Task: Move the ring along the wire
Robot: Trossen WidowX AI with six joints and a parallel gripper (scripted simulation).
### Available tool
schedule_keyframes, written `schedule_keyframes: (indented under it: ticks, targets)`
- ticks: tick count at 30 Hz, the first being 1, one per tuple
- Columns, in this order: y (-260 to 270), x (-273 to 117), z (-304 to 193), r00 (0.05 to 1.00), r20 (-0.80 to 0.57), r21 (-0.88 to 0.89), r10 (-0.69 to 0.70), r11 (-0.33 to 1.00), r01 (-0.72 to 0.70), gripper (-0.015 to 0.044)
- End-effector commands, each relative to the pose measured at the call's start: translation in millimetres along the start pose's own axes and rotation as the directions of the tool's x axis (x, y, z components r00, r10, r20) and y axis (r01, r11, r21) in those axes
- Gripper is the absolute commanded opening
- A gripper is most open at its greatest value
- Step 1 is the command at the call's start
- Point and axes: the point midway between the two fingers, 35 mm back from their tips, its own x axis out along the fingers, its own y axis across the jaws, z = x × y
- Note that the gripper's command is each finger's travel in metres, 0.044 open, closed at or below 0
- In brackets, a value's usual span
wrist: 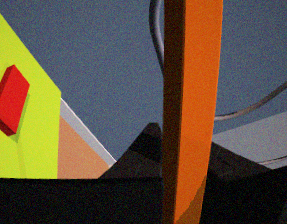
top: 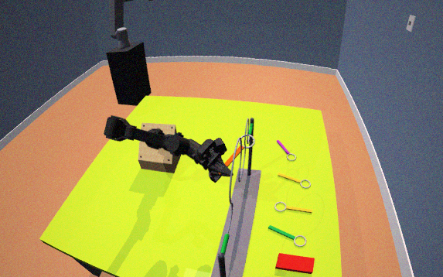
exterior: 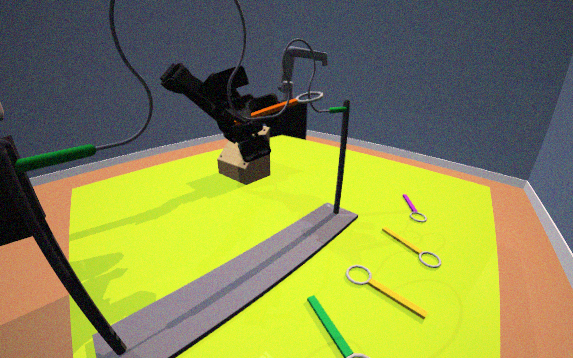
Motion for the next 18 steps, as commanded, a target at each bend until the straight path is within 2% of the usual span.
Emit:
schedule_keyframes:
  ticks: [1, 6, 18]
  targets:
    - [15, 1, 0, 0.999, 0.009, 0.073, 0.045, 0.996, -0.046, -0.0150]
    - [35, 3, 3, 0.994, 0.056, 0.188, 0.095, 0.977, -0.104, -0.0150]
    - [77, -9, 17, 0.973, 0.069, 0.431, 0.219, 0.873, -0.227, -0.0150]
